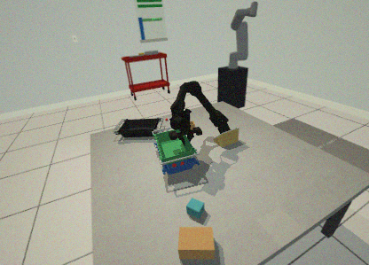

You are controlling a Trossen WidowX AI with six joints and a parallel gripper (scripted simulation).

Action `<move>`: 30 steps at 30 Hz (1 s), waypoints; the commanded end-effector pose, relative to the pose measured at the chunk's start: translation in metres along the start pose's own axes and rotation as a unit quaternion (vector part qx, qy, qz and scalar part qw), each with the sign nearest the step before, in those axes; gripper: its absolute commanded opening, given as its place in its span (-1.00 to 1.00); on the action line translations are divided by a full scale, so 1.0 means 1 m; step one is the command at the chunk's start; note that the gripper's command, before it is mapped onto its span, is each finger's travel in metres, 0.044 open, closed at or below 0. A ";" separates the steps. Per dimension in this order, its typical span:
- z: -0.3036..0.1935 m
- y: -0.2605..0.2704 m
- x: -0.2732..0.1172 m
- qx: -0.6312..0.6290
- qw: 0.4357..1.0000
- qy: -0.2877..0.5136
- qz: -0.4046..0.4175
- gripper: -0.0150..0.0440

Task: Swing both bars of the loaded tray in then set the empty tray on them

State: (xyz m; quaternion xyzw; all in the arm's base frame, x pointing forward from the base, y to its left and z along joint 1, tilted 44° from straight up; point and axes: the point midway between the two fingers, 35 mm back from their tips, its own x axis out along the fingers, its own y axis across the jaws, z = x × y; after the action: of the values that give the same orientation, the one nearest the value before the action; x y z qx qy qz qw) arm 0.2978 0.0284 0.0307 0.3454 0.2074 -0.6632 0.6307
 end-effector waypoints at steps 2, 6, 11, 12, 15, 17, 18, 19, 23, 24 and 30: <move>-0.001 -0.005 0.004 -0.009 1.000 0.000 -0.012 -0.49; -0.001 -0.005 0.004 -0.009 1.000 0.000 -0.012 -0.49; -0.001 -0.005 0.004 -0.009 1.000 0.000 -0.012 -0.29; -0.001 -0.005 0.004 -0.009 1.000 0.000 -0.012 -0.24; -0.001 -0.005 0.004 -0.009 1.000 0.000 -0.012 -0.09; -0.001 -0.005 0.004 -0.009 1.000 0.000 -0.012 0.01; -0.001 -0.005 0.004 -0.009 1.000 0.000 -0.012 0.06; -0.001 -0.005 0.004 -0.009 1.000 0.000 -0.012 0.11; -0.001 -0.005 0.004 -0.009 1.000 0.000 -0.012 0.30; -0.001 -0.005 0.004 -0.009 1.000 0.000 -0.012 0.35; -0.001 -0.005 0.004 -0.009 1.000 0.000 -0.012 0.65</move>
State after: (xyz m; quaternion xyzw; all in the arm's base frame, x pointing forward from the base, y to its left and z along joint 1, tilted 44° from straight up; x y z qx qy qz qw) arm 0.2944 0.0265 0.0270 0.3388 0.2141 -0.6686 0.6264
